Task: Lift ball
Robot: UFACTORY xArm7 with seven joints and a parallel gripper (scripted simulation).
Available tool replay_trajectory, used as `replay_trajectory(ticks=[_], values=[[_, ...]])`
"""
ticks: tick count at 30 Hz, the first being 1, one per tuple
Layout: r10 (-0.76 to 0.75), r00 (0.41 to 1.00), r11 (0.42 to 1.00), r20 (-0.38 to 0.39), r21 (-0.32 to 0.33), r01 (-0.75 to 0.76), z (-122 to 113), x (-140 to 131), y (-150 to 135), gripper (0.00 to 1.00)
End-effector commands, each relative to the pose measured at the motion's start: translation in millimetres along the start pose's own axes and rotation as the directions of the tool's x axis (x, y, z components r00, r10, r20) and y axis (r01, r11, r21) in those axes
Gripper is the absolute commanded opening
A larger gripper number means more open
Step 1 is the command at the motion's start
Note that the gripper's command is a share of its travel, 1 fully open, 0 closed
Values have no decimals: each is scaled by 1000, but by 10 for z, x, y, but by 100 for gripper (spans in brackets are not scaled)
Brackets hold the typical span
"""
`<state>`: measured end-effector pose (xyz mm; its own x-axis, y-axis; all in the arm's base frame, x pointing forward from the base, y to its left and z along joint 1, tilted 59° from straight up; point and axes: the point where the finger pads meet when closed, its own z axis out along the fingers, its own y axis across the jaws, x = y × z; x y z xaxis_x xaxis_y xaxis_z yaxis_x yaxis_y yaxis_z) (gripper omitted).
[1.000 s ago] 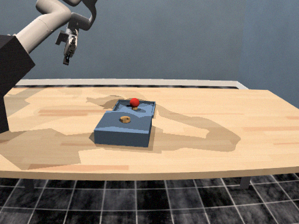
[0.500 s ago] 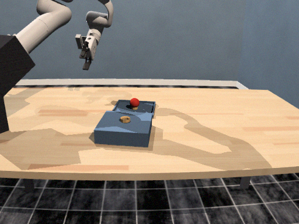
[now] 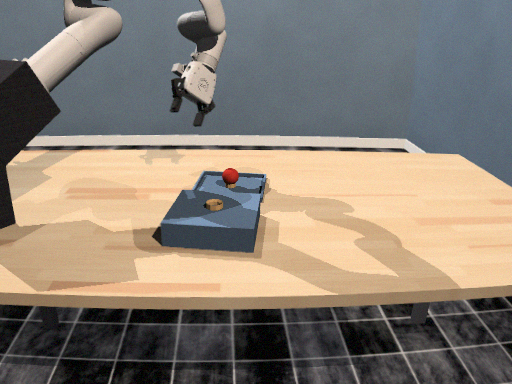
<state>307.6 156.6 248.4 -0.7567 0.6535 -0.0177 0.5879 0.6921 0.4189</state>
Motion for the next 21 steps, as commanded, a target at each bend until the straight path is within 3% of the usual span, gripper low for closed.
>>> replay_trajectory(ticks=[1,9,12,14,15,18,21], values=[[219,968,967,-124,-104,-233,208,-590,328,100],[494,817,809,-297,-186,-557,453,-1270,685,100],[565,736,726,-373,-198,-658,453,-1270,685,100],[565,736,726,-373,-198,-658,453,-1270,685,100],[613,646,638,-456,-198,-745,453,-1270,685,100],[633,568,560,-527,-195,-805,453,-1270,685,100],[633,563,555,-531,-195,-809,453,-1270,685,100]])
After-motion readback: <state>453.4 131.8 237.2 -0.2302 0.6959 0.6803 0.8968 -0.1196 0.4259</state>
